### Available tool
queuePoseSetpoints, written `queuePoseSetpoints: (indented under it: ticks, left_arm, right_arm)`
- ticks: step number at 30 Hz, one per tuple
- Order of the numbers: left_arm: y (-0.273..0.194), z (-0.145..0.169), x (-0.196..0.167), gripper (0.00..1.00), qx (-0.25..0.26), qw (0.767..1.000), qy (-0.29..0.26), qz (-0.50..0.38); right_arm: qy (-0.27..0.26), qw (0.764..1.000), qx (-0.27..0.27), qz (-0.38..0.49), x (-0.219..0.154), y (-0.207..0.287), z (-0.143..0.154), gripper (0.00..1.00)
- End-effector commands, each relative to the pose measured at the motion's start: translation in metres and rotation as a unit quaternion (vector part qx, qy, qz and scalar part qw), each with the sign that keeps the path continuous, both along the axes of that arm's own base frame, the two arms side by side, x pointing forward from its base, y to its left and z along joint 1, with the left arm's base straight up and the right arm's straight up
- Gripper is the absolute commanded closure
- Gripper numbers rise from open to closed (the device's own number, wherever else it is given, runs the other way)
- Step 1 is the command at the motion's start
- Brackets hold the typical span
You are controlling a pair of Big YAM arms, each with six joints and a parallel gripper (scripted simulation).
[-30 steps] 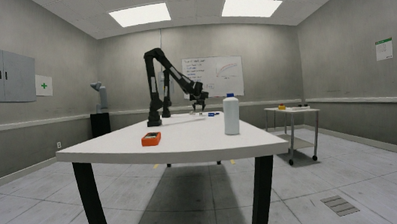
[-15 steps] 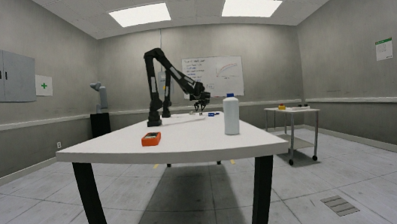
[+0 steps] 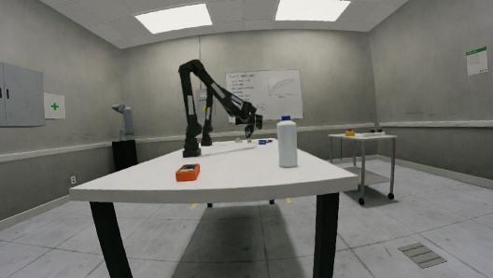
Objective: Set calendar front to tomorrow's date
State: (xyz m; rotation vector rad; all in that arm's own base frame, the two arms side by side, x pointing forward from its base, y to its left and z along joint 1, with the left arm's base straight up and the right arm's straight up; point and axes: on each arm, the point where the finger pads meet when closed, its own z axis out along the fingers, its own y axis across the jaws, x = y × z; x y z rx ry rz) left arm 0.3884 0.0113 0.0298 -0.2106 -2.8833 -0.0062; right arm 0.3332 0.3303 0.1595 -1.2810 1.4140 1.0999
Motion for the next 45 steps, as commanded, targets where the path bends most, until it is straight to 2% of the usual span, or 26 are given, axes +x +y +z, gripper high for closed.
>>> queuePoseSetpoints:
  ticks: [1, 5, 8, 16, 22, 24, 30, 35, 38, 41, 43, 45]
  left_arm:
    - [0.015, 0.014, 0.023, 0.0, 0.019, 0.986, -0.01, 0.165]
    - [0.02, 0.014, 0.027, 0.0, 0.017, 0.971, -0.013, 0.238]
    - [0.021, 0.014, 0.027, 0.0, 0.019, 0.966, -0.012, 0.258]
    - [0.032, 0.018, 0.024, 0.0, 0.013, 0.909, -0.017, 0.416]
    - [0.039, 0.021, 0.026, 0.0, 0.01, 0.857, -0.018, 0.515]
    - [0.039, 0.021, 0.026, 0.0, 0.01, 0.857, -0.018, 0.515]
    - [0.045, 0.015, 0.019, 0.0, 0.012, 0.78, -0.004, 0.626]
    - [0.051, 0.015, 0.02, 0.0, 0.007, 0.73, -0.003, 0.683]
    - [0.052, 0.015, 0.02, 0.0, 0.003, 0.723, -0.005, 0.69]
    - [0.052, 0.015, 0.02, 0.0, 0.002, 0.727, -0.006, 0.687]
    - [0.048, 0.015, 0.02, 0.0, 0.001, 0.739, -0.008, 0.674]
    - [0.05, 0.018, 0.022, 0.23, -0.005, 0.751, -0.014, 0.66]
  right_arm:
    - [-0.032, 0.999, 0.014, 0.009, 0.016, 0.011, 0.024, 0.0]
    - [-0.032, 0.999, 0.014, 0.009, 0.016, 0.011, 0.024, 0.0]
    - [-0.032, 0.999, 0.014, 0.009, 0.016, 0.011, 0.024, 0.0]
    - [-0.032, 0.999, 0.014, 0.009, 0.016, 0.011, 0.024, 0.0]
    - [-0.032, 0.999, 0.014, 0.009, 0.016, 0.011, 0.024, 0.0]
    - [-0.032, 0.999, 0.014, 0.009, 0.016, 0.011, 0.024, 0.0]
    - [-0.032, 0.999, 0.014, 0.009, 0.016, 0.011, 0.024, 0.0]
    - [-0.032, 0.999, 0.014, 0.009, 0.016, 0.011, 0.024, 0.0]
    - [-0.032, 0.999, 0.014, 0.009, 0.016, 0.011, 0.024, 0.0]
    - [-0.032, 0.999, 0.014, 0.009, 0.016, 0.011, 0.024, 0.0]
    - [-0.032, 0.999, 0.014, 0.009, 0.016, 0.011, 0.024, 0.0]
    - [-0.036, 0.999, 0.015, 0.013, 0.014, 0.014, 0.025, 0.0]
